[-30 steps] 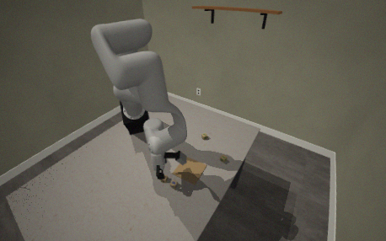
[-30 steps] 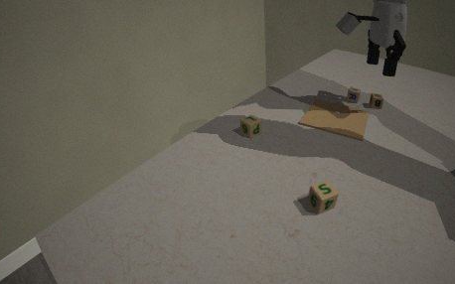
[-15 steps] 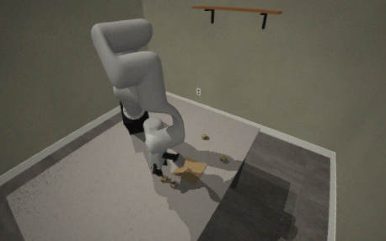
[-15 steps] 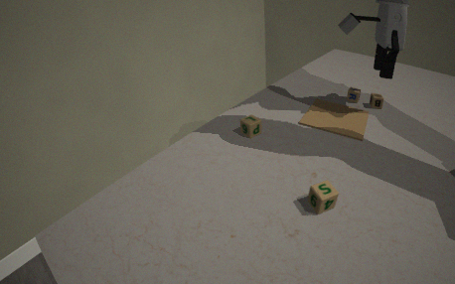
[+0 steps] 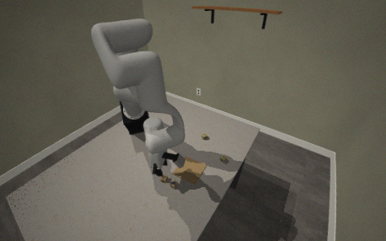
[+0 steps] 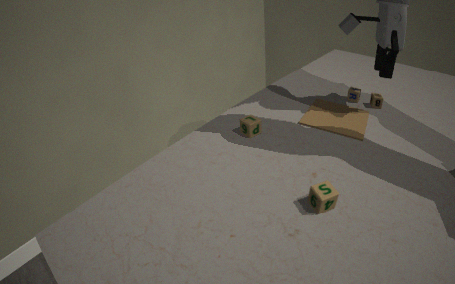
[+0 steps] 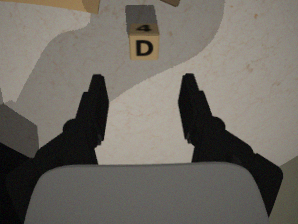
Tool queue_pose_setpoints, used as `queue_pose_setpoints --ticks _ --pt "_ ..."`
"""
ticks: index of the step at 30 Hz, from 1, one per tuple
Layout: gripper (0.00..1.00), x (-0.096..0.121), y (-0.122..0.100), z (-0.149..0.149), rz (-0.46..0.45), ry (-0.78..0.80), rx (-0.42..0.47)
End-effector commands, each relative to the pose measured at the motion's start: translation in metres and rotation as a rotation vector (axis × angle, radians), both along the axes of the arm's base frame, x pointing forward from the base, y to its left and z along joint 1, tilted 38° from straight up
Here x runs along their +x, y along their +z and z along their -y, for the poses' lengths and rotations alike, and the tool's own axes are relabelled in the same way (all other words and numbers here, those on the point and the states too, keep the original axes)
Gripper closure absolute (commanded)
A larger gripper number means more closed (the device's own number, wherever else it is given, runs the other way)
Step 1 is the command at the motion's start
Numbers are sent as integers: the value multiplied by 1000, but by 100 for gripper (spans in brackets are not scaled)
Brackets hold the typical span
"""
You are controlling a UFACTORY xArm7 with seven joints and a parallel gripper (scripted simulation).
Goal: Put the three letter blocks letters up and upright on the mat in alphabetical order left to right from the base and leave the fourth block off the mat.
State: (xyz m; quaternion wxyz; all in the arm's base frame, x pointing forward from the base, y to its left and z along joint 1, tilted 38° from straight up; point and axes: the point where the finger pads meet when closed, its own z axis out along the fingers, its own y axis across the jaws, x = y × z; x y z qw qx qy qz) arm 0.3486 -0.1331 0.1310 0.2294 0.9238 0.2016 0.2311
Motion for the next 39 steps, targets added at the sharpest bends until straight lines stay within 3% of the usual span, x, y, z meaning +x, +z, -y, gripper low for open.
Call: queue_pose_setpoints --ticks 1,39 --pt "36 0 1 0 1 0 -1" --pt "36 5 -6 3 5 0 -3"
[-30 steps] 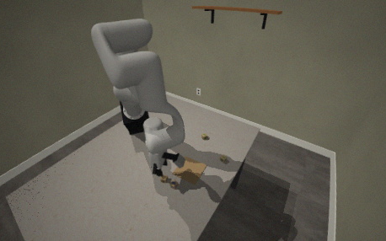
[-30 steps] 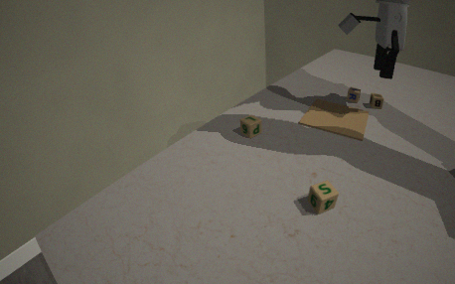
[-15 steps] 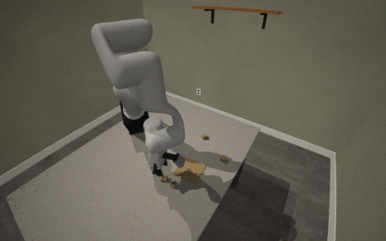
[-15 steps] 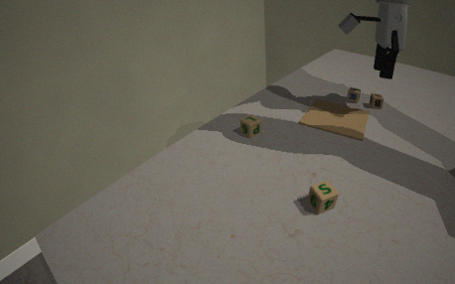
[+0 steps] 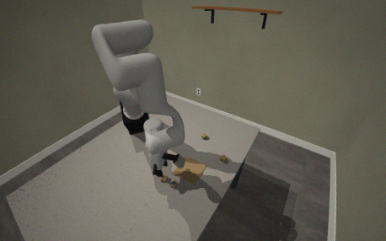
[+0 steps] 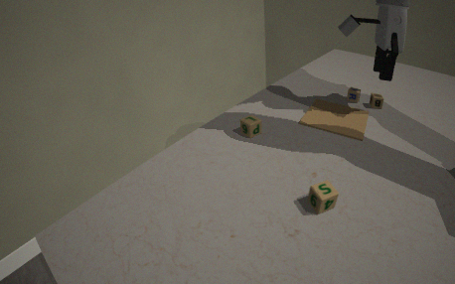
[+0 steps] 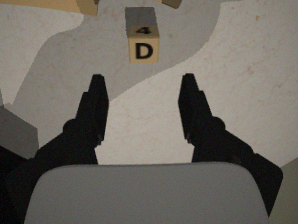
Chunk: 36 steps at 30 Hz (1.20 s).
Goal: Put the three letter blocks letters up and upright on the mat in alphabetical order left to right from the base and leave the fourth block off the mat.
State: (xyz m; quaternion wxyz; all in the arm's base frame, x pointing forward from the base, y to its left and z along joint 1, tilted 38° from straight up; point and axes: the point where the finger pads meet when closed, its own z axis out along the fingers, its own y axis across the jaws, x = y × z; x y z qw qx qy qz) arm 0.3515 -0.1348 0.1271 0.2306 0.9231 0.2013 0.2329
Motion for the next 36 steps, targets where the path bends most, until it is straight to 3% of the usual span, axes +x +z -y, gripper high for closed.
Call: queue_pose_setpoints --ticks 1,36 --pt "36 3 -3 2 0 0 -2" --pt "36 25 -34 15 0 0 -2"
